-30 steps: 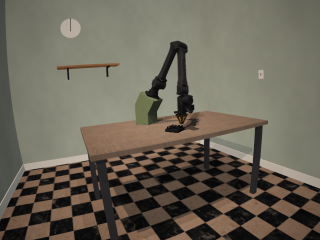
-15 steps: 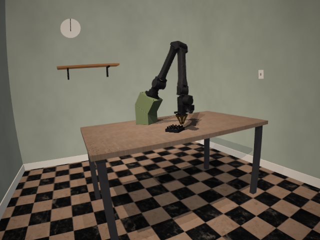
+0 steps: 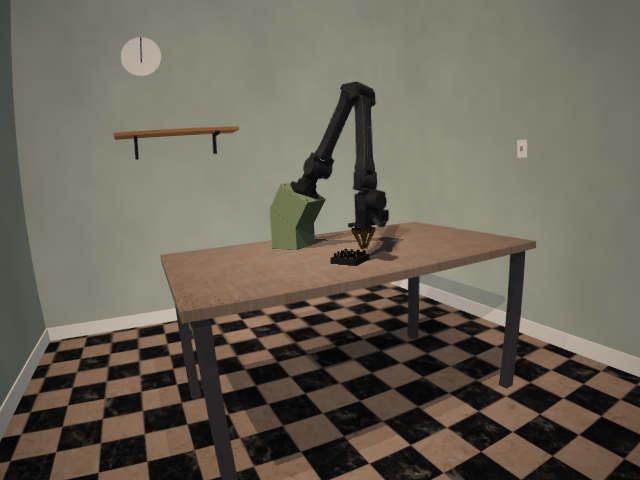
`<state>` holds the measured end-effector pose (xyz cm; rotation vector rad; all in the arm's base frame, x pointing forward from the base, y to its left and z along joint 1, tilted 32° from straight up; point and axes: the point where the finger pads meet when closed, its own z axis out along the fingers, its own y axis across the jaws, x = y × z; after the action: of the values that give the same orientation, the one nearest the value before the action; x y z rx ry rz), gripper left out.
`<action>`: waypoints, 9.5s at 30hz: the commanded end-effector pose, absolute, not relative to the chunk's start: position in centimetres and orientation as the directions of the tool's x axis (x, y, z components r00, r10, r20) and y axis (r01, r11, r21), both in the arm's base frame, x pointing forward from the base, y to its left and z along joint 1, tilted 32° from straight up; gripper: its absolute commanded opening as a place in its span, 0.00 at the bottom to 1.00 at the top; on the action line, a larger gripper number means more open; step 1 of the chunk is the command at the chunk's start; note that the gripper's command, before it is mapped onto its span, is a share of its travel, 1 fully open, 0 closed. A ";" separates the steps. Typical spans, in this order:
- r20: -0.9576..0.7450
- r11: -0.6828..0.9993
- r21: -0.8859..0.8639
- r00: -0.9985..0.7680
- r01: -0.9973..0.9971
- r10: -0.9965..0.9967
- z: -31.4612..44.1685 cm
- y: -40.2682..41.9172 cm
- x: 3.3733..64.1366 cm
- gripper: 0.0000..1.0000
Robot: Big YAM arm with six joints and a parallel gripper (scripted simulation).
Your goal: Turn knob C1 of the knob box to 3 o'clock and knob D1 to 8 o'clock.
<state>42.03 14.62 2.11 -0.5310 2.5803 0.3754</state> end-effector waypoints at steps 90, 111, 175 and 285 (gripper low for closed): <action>-0.538 0.885 0.157 -0.789 -0.439 -0.296 3.3 15.2 42.4 0.18; -0.538 0.885 0.157 -0.789 -0.439 -0.296 3.3 15.2 42.4 0.18; -0.535 0.885 0.158 -0.791 -0.438 -0.296 1.9 15.7 43.3 0.18; -0.541 0.600 -0.140 -0.446 -0.788 -0.713 1.9 15.8 43.3 0.18</action>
<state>42.30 15.00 0.71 -1.1747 2.3177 0.1830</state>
